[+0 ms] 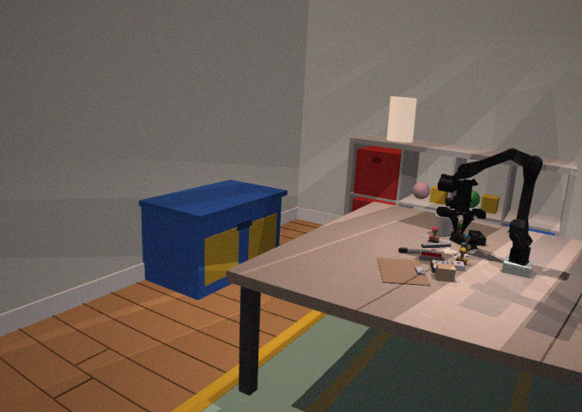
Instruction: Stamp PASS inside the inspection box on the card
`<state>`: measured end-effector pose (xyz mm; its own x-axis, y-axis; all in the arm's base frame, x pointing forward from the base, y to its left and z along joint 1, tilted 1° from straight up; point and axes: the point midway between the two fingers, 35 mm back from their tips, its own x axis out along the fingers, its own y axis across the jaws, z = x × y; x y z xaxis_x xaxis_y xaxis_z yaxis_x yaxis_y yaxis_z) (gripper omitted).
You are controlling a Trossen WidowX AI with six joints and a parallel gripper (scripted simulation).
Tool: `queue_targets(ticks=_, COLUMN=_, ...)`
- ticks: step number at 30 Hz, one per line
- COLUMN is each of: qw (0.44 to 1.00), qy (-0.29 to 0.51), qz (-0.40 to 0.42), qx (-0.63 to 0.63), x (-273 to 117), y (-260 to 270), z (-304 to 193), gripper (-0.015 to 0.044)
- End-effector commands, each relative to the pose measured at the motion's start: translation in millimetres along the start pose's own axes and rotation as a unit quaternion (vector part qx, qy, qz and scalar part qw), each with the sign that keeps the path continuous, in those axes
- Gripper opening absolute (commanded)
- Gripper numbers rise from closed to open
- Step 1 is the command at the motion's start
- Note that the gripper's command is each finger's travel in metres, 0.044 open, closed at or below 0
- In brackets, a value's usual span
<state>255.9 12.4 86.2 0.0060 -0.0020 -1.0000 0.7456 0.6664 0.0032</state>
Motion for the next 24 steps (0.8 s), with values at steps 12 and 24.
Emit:
queue_targets(ticks=12, qw=1.000, qy=-0.002, qz=0.005, qx=0.001, x=-12.1, y=40.6, z=15.2, gripper=0.0000)
queue_targets(ticks=24, qw=1.000, qy=-0.003, qz=0.007, qx=0.000, x=-13.5, y=87.5, z=27.9, gripper=0.0000)
